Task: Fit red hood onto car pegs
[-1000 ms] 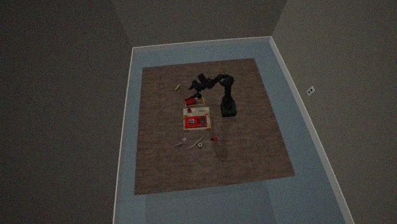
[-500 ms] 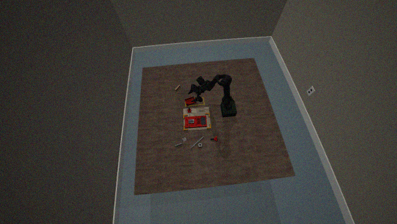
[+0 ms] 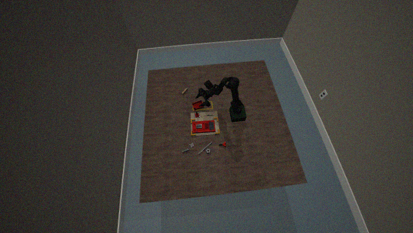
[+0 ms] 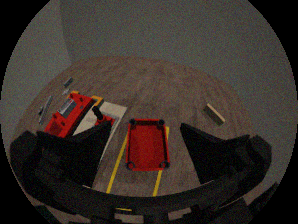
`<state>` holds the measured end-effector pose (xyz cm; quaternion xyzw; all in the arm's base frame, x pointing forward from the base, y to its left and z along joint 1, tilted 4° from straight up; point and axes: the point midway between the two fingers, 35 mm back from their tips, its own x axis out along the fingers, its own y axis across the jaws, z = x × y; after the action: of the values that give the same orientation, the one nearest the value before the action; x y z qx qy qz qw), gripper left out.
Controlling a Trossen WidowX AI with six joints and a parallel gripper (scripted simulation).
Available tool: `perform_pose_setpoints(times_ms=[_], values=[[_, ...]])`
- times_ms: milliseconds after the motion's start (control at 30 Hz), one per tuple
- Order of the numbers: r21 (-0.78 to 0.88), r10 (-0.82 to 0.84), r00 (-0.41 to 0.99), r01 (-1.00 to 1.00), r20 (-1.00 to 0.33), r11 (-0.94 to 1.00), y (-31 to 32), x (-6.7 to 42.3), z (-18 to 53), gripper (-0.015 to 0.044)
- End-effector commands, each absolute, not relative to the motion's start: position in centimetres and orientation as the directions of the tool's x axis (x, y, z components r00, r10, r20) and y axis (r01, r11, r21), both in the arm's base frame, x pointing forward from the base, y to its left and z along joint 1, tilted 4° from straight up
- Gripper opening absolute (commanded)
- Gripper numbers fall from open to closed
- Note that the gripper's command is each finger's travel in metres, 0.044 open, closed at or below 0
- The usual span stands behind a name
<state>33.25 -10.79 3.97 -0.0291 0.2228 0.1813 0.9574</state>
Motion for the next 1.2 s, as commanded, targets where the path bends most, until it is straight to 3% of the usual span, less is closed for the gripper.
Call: perform_pose_setpoints(times_ms=[0, 1167], values=[[0.022, 0.337, 0.834, -0.365, -0.436, 0.931, -10.7, 33.2, 3.5, 0.0440], [0.011, 0.334, 0.839, -0.365, -0.430, 0.931, -10.9, 33.5, 0.9, 0.0440]])
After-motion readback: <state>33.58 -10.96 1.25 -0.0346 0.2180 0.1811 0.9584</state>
